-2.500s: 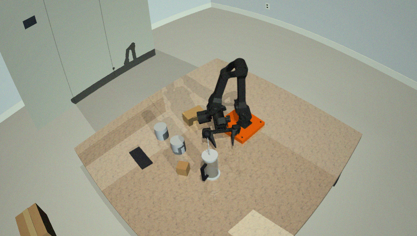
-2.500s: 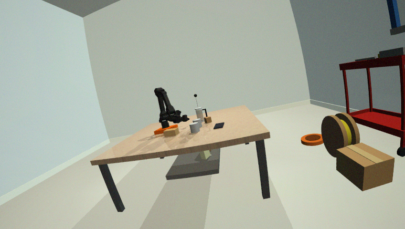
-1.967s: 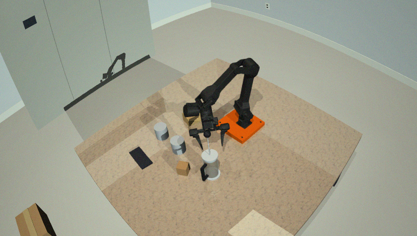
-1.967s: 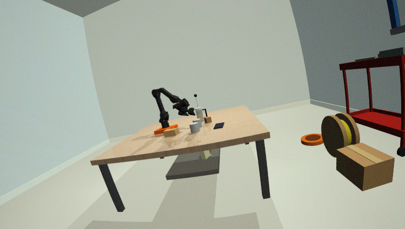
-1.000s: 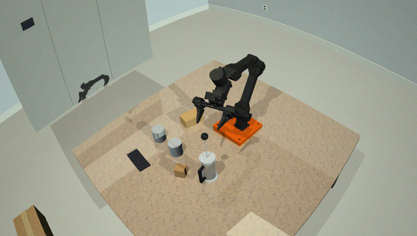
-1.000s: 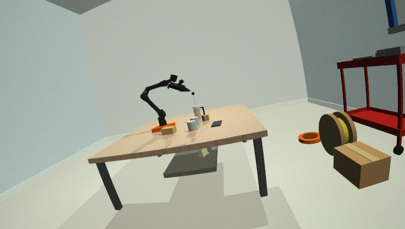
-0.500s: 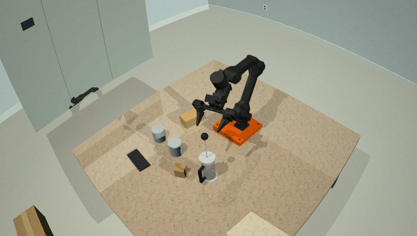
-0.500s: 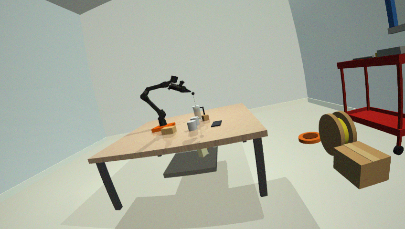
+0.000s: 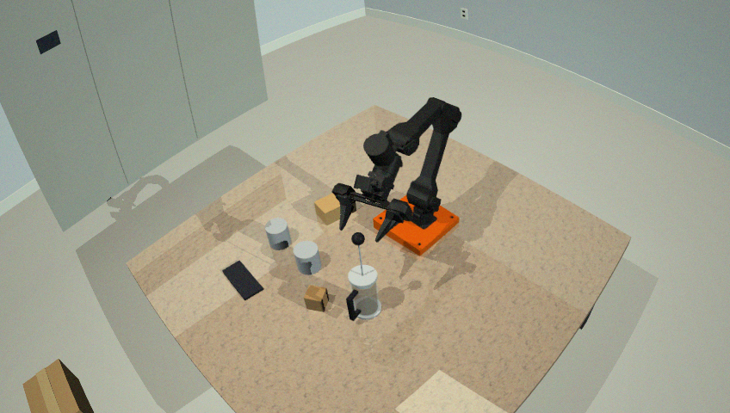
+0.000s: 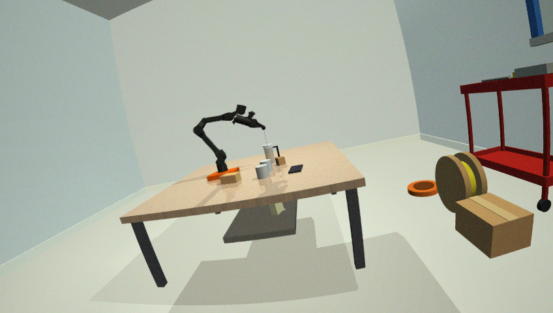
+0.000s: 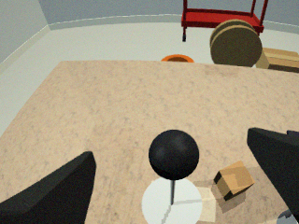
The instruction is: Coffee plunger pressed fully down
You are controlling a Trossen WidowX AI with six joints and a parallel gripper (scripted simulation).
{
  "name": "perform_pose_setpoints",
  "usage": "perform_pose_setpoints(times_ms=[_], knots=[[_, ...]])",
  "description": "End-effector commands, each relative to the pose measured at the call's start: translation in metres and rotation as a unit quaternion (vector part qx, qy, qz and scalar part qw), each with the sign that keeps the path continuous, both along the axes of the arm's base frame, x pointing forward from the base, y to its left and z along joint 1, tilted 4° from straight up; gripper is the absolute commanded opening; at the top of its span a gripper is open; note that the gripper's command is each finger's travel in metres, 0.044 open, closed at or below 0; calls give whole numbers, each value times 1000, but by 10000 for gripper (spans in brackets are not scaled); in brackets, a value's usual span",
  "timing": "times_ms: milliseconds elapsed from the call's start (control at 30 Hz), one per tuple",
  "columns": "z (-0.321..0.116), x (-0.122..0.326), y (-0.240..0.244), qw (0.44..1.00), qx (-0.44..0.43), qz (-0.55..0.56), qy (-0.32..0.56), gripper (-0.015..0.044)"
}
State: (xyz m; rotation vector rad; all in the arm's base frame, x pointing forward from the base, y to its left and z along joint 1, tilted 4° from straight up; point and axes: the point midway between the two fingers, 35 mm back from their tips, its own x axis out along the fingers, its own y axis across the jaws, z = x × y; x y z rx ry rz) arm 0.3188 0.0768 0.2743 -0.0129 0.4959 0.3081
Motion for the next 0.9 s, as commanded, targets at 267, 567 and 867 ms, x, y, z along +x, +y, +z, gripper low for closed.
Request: perform_pose_setpoints(times_ms=[267, 567, 867], knots=[[-8, 8, 2, 1000, 1, -3, 4, 309], [-8, 8, 2, 1000, 1, -3, 4, 124], [-8, 8, 2, 1000, 1, -3, 4, 124]])
